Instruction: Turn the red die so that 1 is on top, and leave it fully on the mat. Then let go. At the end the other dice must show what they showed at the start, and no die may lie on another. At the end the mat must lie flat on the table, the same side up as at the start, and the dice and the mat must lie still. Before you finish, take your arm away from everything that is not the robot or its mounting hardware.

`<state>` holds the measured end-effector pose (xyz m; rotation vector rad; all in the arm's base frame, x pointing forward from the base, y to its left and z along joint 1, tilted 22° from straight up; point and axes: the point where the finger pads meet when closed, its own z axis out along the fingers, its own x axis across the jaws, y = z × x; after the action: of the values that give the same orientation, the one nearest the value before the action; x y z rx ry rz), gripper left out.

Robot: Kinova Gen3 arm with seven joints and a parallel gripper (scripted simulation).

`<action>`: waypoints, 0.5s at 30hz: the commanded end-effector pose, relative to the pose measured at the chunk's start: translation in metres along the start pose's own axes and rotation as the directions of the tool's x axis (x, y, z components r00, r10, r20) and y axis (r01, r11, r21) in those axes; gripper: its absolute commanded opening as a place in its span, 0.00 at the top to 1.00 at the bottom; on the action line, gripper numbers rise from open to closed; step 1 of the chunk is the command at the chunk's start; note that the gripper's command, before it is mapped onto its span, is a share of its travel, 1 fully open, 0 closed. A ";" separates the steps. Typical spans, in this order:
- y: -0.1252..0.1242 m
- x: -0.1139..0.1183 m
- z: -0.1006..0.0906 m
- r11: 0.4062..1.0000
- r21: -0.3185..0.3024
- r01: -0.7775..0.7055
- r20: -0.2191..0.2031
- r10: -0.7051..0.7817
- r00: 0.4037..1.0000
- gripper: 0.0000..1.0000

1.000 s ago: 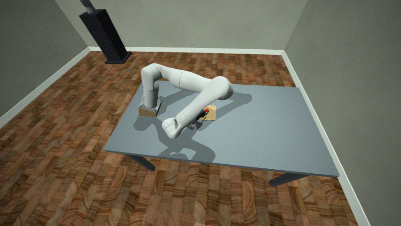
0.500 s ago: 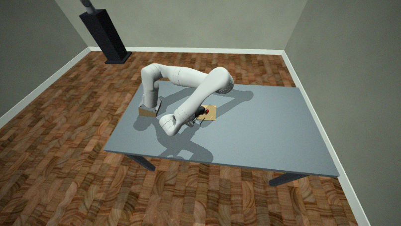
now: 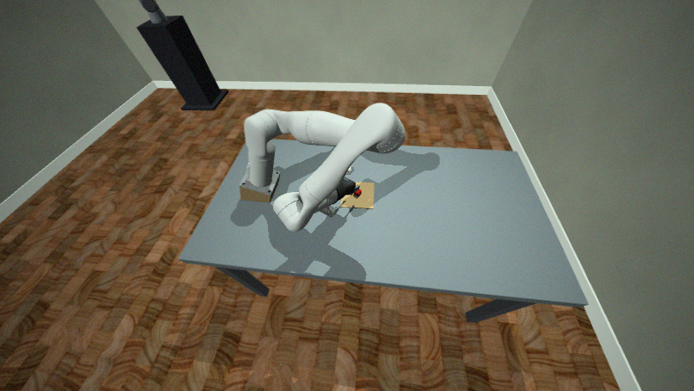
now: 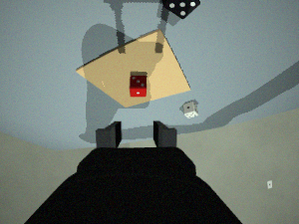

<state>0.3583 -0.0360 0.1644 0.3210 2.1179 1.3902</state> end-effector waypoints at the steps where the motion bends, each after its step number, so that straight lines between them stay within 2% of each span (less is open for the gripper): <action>1: 0.004 0.000 -0.001 1.000 0.002 -0.009 0.002 0.009 1.000 0.21; 6: 0.005 0.001 0.000 0.999 0.032 -0.009 -0.001 0.009 1.000 0.21; 10: 0.007 0.001 0.002 0.997 0.078 -0.009 -0.002 0.009 1.000 0.21; 12: 0.007 0.001 0.002 0.997 0.078 -0.009 -0.002 0.009 1.000 0.21; 15: 0.009 0.001 0.002 0.992 0.126 -0.009 0.002 0.009 1.000 0.21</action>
<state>0.3561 -0.0350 0.1663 0.3771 2.1928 1.2969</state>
